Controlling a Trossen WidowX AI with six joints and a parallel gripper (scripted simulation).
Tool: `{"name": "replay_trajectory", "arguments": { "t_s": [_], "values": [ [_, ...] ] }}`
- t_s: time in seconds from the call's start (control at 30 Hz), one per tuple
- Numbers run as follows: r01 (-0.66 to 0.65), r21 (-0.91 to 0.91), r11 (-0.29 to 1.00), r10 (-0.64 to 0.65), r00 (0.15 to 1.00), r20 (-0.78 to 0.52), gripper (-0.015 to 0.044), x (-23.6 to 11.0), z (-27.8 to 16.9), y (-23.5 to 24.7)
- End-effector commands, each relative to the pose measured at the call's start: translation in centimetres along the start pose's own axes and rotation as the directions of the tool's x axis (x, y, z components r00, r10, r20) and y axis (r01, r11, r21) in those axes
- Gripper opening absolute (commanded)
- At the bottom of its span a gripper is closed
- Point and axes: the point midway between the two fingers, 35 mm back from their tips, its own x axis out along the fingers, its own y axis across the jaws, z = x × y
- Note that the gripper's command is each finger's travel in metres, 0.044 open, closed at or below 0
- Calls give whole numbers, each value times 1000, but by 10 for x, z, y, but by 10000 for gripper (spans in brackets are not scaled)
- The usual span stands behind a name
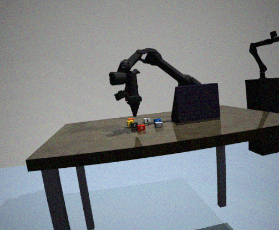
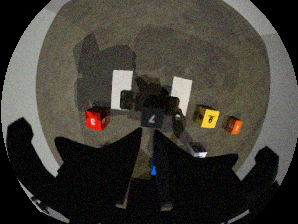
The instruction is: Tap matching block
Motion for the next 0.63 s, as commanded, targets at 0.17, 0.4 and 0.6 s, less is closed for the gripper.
{"name": "replay_trajectory", "arguments": {
  "t_s": [0.17, 0.4, 0.6],
  "values": [
    [-34, -20, 999, 34, 999, 1, 283, -58, -57, 117],
    [-9, -12, 1000, 9, 1000, -3, 400, -78, -101, 160],
    [-9, -12, 1000, 9, 1000, -3, 400, -78, -101, 160]
  ]
}}
